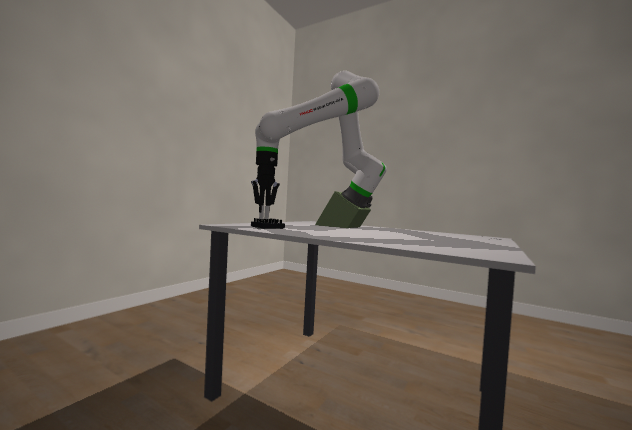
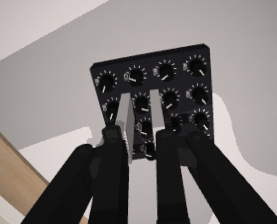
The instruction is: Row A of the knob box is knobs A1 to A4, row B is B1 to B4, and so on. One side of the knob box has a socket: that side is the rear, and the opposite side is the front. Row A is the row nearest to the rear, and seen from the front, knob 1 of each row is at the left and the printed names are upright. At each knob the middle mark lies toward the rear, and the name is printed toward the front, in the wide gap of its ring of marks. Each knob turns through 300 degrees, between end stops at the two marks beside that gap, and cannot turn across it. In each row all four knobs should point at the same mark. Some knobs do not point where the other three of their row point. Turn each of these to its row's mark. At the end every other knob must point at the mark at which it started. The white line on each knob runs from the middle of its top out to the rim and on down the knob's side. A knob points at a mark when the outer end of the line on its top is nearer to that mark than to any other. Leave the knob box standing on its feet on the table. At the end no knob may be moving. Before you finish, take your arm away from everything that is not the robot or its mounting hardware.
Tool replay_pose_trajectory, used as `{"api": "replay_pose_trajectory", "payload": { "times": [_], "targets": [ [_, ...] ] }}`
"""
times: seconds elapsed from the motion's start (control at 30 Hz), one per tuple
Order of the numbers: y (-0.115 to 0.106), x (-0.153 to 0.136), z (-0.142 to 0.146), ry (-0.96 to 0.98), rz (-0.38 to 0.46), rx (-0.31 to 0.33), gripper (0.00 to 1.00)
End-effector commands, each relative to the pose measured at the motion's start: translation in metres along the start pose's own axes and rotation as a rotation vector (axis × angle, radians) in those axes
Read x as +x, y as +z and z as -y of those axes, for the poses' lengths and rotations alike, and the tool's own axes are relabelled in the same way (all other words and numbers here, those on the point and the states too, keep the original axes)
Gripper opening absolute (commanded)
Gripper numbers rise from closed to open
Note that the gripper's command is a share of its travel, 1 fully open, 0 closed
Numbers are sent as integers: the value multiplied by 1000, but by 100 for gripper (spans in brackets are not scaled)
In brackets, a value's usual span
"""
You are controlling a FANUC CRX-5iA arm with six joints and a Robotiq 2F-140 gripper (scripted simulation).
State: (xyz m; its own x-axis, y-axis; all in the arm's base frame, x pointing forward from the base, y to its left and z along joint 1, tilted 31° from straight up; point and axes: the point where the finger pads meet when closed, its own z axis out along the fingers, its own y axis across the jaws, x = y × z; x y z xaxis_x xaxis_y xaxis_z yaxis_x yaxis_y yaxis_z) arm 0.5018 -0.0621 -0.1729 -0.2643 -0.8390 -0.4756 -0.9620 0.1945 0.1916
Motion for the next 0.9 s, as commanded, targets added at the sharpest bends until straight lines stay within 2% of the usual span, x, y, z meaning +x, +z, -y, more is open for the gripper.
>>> {"api": "replay_pose_trajectory", "payload": {
  "times": [0.0, 0.73, 0.77, 0.87],
  "targets": [
    [0, 0, 0, 0, 0, 0, 12],
    [0, 0, 0, 0, 0, 0, 12],
    [0, 0, 0, 0, 0, 0, 5],
    [0, 0, 0, 0, 0, 0, 5]
  ]
}}
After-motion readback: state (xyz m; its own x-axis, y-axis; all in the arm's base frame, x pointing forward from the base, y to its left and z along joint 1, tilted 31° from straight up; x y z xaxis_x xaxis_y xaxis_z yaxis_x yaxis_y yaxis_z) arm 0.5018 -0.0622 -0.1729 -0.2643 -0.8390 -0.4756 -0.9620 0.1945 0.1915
